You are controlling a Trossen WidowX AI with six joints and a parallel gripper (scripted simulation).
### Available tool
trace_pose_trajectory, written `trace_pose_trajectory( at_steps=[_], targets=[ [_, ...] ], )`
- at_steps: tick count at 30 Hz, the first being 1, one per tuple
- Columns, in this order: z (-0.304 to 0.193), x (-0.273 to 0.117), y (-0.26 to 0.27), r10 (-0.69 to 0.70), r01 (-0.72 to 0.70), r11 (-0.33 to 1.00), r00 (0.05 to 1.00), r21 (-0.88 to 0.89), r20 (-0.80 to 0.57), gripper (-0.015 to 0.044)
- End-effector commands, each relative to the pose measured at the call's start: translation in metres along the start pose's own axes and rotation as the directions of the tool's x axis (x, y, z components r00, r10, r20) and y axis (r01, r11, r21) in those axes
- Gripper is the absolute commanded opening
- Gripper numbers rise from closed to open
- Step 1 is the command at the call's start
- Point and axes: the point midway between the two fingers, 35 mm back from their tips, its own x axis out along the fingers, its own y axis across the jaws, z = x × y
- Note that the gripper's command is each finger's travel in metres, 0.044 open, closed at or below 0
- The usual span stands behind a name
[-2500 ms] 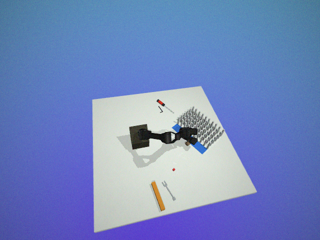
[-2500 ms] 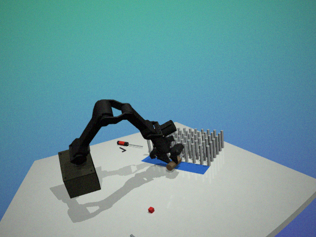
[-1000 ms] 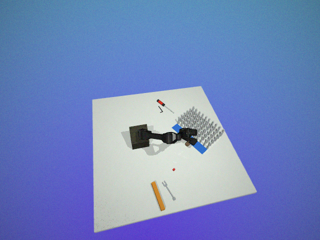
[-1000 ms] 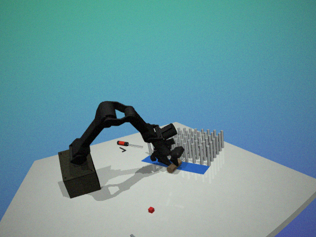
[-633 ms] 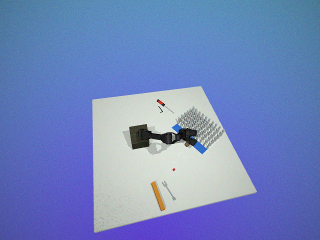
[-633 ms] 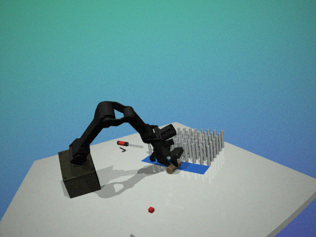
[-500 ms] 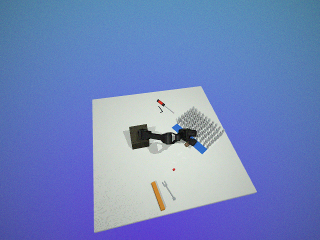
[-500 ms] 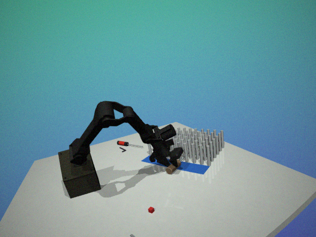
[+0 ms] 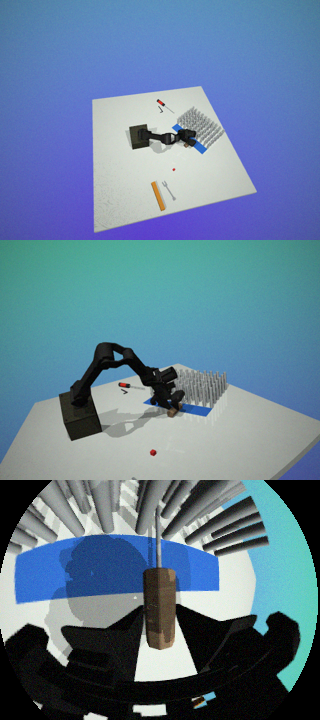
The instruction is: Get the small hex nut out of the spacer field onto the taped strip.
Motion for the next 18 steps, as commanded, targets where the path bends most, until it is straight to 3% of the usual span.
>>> trace_pose_trajectory(
  at_steps=[1, 18],
  targets=[
    [-0.003, -0.002, -0.001, -0.003, 0.003, 1.0, 1.0, -0.002, 0.002, 0.0],
    [-0.013, -0.004, -0.001, -0.002, 0.002, 1.0, 1.0, -0.003, 0.0, 0.0]
  ],
)
